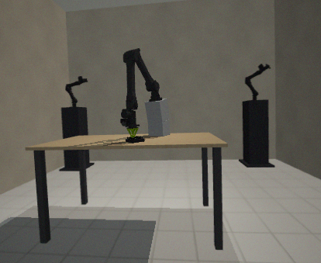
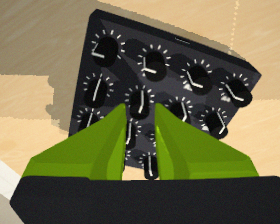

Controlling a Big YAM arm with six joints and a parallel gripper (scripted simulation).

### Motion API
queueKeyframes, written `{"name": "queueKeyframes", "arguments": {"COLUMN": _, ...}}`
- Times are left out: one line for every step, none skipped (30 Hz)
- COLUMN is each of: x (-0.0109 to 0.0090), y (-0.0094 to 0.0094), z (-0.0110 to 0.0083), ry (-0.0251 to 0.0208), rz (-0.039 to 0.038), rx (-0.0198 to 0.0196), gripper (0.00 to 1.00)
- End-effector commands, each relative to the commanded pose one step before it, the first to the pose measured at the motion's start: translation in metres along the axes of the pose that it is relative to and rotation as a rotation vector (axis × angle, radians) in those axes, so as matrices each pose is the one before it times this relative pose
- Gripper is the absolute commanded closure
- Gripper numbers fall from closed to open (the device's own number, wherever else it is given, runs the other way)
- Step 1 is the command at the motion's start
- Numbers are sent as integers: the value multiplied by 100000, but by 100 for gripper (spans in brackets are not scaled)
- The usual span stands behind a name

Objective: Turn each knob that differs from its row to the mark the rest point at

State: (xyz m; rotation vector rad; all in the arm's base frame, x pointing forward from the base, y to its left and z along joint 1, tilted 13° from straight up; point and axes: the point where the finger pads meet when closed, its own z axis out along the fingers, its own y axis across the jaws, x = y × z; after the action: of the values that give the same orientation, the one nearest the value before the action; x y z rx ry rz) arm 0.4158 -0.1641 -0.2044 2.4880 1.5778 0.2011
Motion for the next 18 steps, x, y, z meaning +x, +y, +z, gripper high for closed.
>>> {"name": "queueKeyframes", "arguments": {"x": 155, "y": -331, "z": 510, "ry": -382, "rz": 149, "rx": 612, "gripper": 81}}
{"name": "queueKeyframes", "arguments": {"x": 0, "y": 0, "z": 0, "ry": 0, "rz": 0, "rx": 0, "gripper": 81}}
{"name": "queueKeyframes", "arguments": {"x": -1, "y": -10, "z": -3, "ry": -2, "rz": 0, "rx": 26, "gripper": 81}}
{"name": "queueKeyframes", "arguments": {"x": -4, "y": -64, "z": -17, "ry": -12, "rz": -1, "rx": 169, "gripper": 81}}
{"name": "queueKeyframes", "arguments": {"x": -11, "y": -159, "z": -41, "ry": -31, "rz": -3, "rx": 420, "gripper": 81}}
{"name": "queueKeyframes", "arguments": {"x": -9, "y": -119, "z": -201, "ry": -26, "rz": -3, "rx": 360, "gripper": 81}}
{"name": "queueKeyframes", "arguments": {"x": 33, "y": 513, "z": -855, "ry": 83, "rz": 9, "rx": -1121, "gripper": 81}}
{"name": "queueKeyframes", "arguments": {"x": 39, "y": 556, "z": -606, "ry": 100, "rz": 11, "rx": -1347, "gripper": 81}}
{"name": "queueKeyframes", "arguments": {"x": 2, "y": -2, "z": -186, "ry": 1, "rz": 0, "rx": -1, "gripper": 81}}
{"name": "queueKeyframes", "arguments": {"x": 3, "y": -2, "z": -219, "ry": 2, "rz": -3, "rx": -2, "gripper": 81}}
{"name": "queueKeyframes", "arguments": {"x": 4, "y": -3, "z": -248, "ry": 7, "rz": -17, "rx": -2, "gripper": 81}}
{"name": "queueKeyframes", "arguments": {"x": 4, "y": -3, "z": -271, "ry": 2, "rz": -8, "rx": -2, "gripper": 81}}
{"name": "queueKeyframes", "arguments": {"x": 4, "y": -2, "z": -286, "ry": 2, "rz": -3, "rx": -2, "gripper": 81}}
{"name": "queueKeyframes", "arguments": {"x": 4, "y": -3, "z": -294, "ry": 2, "rz": -3, "rx": -2, "gripper": 81}}
{"name": "queueKeyframes", "arguments": {"x": 4, "y": -2, "z": -293, "ry": 2, "rz": -17, "rx": -3, "gripper": 81}}
{"name": "queueKeyframes", "arguments": {"x": 4, "y": -3, "z": -284, "ry": 2, "rz": -21, "rx": -2, "gripper": 81}}
{"name": "queueKeyframes", "arguments": {"x": 4, "y": -2, "z": -268, "ry": 2, "rz": -17, "rx": -2, "gripper": 81}}
{"name": "queueKeyframes", "arguments": {"x": 0, "y": 0, "z": 0, "ry": 0, "rz": 0, "rx": 0, "gripper": 81}}
